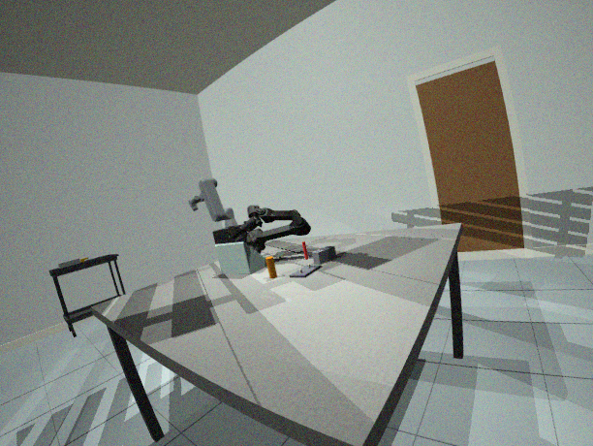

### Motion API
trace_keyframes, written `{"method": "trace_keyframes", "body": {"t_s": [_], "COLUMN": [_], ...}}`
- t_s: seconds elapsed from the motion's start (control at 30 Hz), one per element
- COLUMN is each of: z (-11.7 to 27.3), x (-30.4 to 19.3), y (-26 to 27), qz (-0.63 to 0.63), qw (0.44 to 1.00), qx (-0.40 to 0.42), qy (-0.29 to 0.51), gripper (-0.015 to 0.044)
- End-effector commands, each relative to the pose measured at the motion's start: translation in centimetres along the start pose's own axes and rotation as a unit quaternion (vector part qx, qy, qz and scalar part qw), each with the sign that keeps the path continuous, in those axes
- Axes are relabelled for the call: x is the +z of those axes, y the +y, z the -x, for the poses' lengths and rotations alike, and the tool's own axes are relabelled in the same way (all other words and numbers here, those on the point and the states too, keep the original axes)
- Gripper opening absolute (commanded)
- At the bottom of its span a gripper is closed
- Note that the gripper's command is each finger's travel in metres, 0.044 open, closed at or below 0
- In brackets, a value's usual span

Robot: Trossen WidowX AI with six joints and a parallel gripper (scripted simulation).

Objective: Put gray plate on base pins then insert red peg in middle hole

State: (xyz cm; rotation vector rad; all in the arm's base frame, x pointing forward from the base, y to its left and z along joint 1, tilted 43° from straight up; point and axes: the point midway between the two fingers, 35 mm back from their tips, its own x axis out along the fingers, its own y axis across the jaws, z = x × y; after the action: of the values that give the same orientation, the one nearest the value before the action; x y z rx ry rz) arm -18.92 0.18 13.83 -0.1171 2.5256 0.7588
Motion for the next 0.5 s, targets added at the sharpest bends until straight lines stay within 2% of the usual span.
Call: {"method": "trace_keyframes", "body": {"t_s": [0.0,0.13,0.47], "z": [0.00,-0.01,0.08], "x": [0.01,0.32,0.75], "y": [-0.01,-0.20,-0.47], "qz": [0.001,0.027,0.170], "qw": [1.000,0.998,0.945], "qx": [-0.001,-0.021,-0.109], "qy": [-0.002,-0.047,-0.256], "gripper": [0.0426,0.0440,0.0440]}}
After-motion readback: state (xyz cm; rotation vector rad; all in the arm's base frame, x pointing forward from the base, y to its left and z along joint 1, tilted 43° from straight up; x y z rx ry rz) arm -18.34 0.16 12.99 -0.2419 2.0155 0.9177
